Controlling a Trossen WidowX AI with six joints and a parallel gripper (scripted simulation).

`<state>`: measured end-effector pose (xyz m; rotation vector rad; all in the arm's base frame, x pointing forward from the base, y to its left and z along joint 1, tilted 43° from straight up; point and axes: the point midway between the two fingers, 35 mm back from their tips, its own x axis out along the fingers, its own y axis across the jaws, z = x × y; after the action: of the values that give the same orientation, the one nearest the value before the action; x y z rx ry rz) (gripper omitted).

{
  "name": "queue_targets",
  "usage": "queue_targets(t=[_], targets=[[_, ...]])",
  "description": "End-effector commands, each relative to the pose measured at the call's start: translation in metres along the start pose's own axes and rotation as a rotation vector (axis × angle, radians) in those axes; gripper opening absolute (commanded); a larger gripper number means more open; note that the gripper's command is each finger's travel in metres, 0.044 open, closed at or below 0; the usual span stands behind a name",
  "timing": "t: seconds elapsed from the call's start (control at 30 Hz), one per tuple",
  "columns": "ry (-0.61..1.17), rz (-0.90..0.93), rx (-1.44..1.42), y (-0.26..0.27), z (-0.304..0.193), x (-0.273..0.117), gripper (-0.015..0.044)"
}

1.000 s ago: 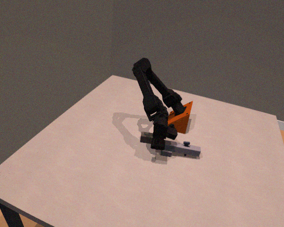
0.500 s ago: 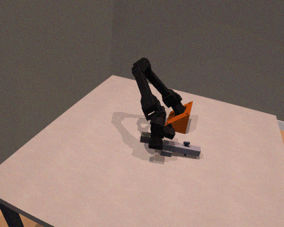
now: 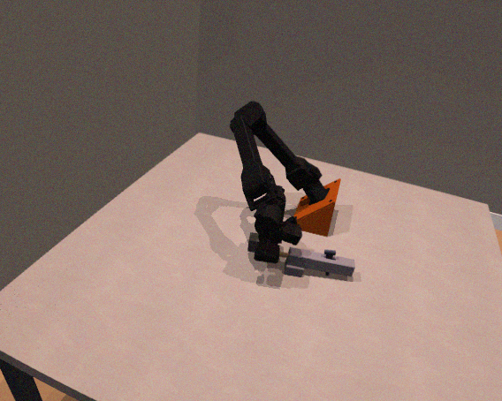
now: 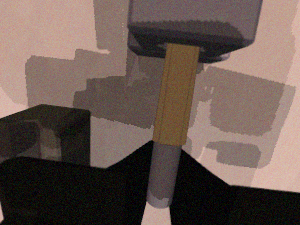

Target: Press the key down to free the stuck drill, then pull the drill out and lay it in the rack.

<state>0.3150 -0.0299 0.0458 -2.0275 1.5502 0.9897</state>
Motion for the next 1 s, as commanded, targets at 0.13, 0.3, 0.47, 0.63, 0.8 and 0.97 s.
queue_targets(t=[0.13, 0.3, 0.47, 0.63, 0.8, 0.97], targets=[[0.005, -0.009, -0.002, -0.003, -0.013, -0.004, 0.0], [0.0, 0.0, -0.002, 0.0, -0.009, -0.001, 0.0079], [0.0, 0.0, -0.002, 0.0, -0.009, -0.001, 0.021], [0.002, -0.003, -0.002, 0.0, -0.008, -0.001, 0.0341], [0.005, -0.009, -0.002, -0.001, -0.005, 0.0, 0.044], [0.005, -0.009, -0.002, -0.002, -0.002, 0.001, 0.044]])
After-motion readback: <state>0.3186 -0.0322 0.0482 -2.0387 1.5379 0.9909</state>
